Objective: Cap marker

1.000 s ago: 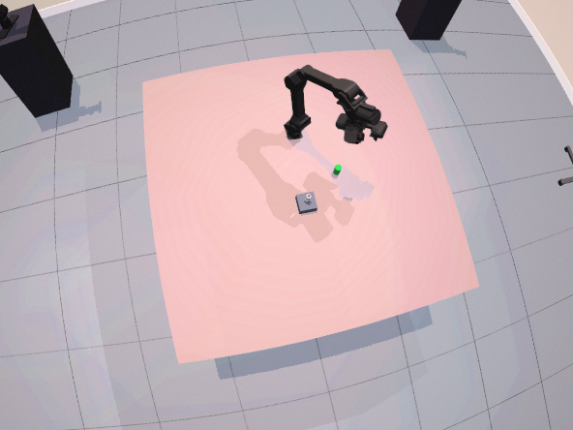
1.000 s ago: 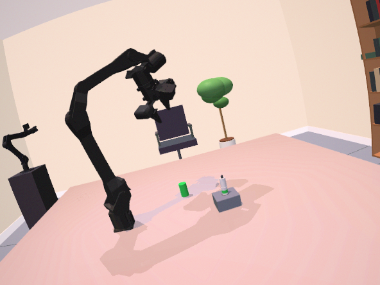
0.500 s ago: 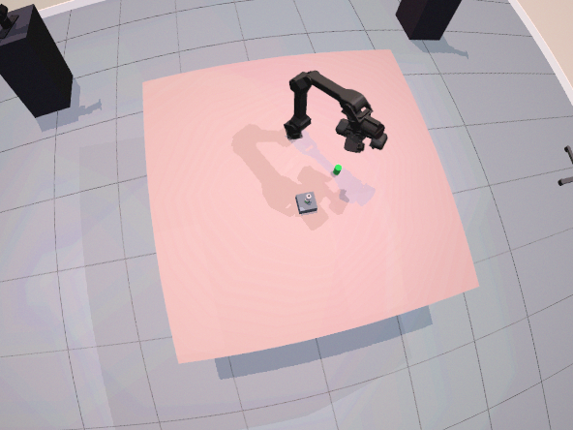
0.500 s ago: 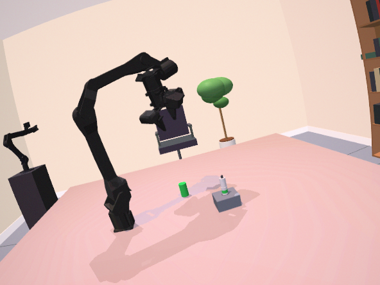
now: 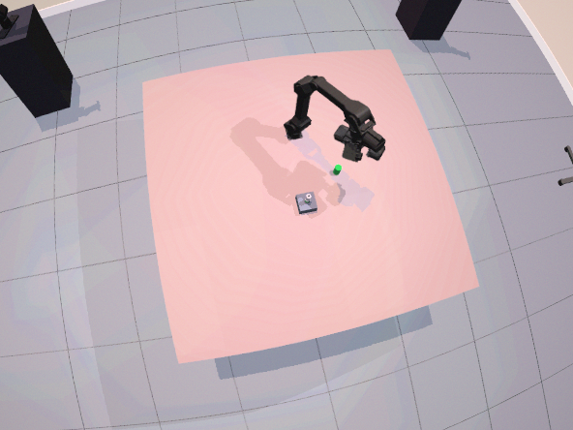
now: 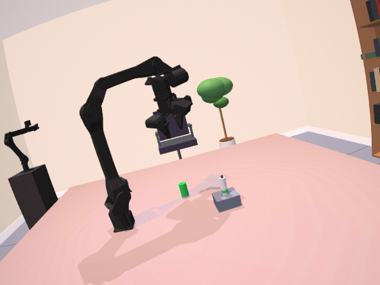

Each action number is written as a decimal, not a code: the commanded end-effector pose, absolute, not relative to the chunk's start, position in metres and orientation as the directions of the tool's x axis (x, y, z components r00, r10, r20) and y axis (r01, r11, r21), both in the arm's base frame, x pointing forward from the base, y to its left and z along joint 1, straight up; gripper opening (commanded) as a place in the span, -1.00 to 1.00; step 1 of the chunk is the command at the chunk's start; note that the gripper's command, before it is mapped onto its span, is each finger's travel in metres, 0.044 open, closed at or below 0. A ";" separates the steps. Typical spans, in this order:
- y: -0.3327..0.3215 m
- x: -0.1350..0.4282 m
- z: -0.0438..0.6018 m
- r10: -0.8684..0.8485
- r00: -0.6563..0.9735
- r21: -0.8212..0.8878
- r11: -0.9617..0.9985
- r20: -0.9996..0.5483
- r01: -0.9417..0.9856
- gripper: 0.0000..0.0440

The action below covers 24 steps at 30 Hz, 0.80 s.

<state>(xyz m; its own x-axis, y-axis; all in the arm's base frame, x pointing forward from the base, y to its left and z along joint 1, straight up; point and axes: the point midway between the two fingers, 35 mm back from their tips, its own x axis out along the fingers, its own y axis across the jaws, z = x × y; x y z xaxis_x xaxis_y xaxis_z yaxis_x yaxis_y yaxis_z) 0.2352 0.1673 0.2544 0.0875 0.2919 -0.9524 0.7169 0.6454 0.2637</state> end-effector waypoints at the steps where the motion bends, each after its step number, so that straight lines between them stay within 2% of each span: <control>1: 0.163 0.238 0.244 0.259 0.062 0.222 0.652 -0.964 0.725 0.45; 24: 0.140 0.245 0.200 0.096 -0.075 0.005 0.646 -0.993 0.763 0.43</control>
